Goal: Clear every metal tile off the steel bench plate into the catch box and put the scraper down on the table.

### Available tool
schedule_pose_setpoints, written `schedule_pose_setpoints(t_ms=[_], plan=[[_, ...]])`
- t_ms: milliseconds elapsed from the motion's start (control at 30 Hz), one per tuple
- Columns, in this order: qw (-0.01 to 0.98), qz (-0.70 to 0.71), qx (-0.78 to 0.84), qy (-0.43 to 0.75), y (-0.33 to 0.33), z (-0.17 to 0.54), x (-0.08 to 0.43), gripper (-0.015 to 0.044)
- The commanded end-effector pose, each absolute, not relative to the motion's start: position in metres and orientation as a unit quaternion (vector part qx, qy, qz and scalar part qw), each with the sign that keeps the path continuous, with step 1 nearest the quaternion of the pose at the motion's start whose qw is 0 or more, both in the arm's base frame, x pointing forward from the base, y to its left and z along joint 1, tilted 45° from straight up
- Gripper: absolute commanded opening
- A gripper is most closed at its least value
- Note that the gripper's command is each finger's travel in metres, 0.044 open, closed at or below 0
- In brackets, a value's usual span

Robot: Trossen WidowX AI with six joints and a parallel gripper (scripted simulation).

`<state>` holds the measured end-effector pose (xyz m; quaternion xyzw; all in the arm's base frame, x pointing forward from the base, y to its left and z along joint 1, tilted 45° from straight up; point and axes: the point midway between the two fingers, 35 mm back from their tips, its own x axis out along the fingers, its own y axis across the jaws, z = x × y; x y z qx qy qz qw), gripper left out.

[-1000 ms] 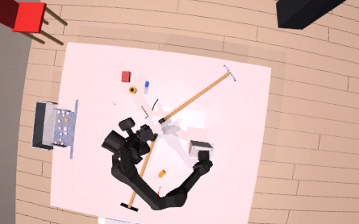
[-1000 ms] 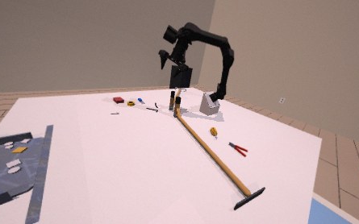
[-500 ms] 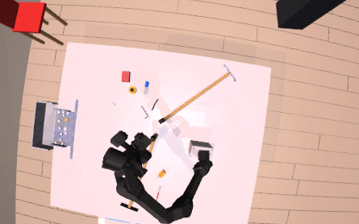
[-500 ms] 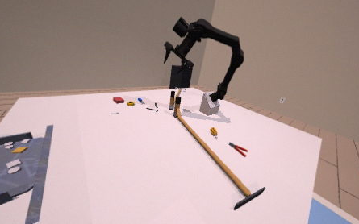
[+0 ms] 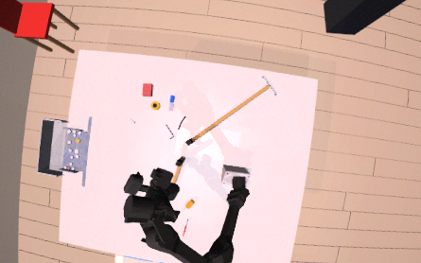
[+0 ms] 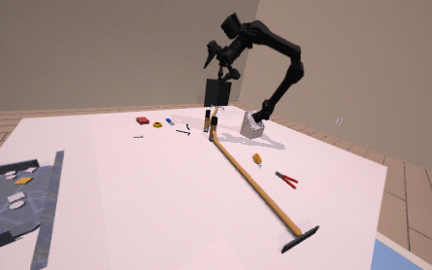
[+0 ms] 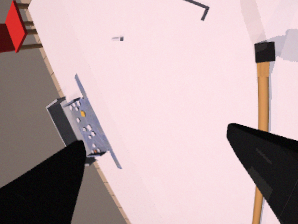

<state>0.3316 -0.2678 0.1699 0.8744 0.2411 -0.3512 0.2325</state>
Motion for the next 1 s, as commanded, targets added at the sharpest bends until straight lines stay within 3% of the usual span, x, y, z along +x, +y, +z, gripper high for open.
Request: schedule_pose_setpoints(t_ms=[0, 967], plan=[[0.270, -0.319, 0.875, 0.245, -0.262, 0.182, 0.330, 0.0440], [0.542, -0.117, 0.802, 0.222, -0.223, 0.273, 0.309, 0.0440]])
